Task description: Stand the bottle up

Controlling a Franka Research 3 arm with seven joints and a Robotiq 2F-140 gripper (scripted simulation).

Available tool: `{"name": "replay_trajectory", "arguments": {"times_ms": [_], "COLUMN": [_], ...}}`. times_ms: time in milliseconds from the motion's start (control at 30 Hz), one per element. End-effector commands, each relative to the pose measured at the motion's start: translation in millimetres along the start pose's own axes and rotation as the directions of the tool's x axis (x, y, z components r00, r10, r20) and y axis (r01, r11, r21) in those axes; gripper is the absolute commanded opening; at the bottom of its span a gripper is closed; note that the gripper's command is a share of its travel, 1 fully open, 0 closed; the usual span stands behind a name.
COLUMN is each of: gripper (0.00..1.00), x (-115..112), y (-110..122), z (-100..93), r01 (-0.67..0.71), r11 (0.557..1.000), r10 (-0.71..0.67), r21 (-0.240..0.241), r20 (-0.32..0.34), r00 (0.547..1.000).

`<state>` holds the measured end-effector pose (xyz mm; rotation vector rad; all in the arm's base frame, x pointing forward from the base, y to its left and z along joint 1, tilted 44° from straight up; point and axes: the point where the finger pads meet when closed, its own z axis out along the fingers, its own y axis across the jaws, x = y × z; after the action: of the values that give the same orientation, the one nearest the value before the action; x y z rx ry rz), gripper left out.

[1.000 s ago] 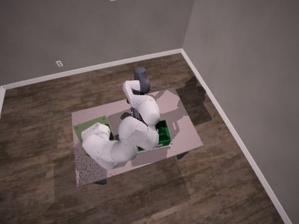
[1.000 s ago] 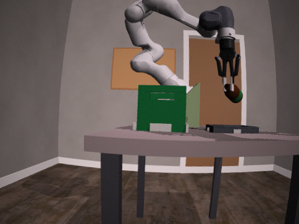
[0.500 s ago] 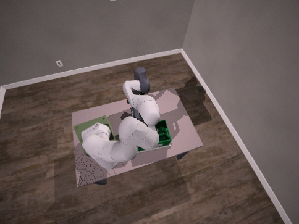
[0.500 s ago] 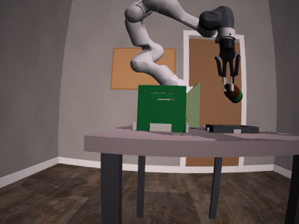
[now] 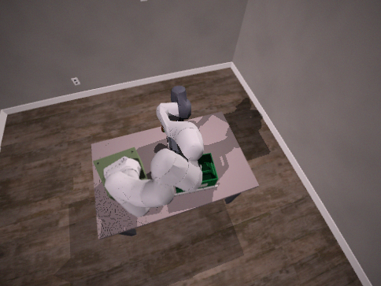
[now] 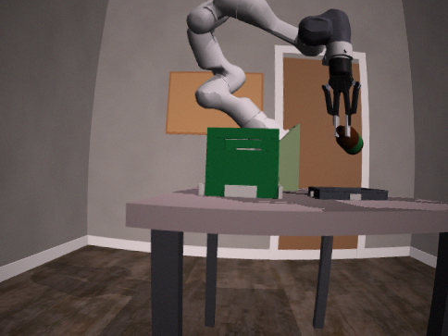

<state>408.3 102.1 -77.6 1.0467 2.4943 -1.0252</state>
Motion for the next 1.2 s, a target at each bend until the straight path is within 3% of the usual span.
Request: {"name": "replay_trajectory", "arguments": {"times_ms": [0, 1167], "gripper": [0.00, 0.00], "x": [0.1, 3.2], "y": [1.8, 1.9], "z": [-2.0, -2.7], "r01": [0.003, 0.003], "r11": [1.000, 1.000], "r10": [-0.003, -0.002], "r21": [-0.004, -0.004], "r20": [0.009, 0.171], "r00": [1.000, 0.985]}}
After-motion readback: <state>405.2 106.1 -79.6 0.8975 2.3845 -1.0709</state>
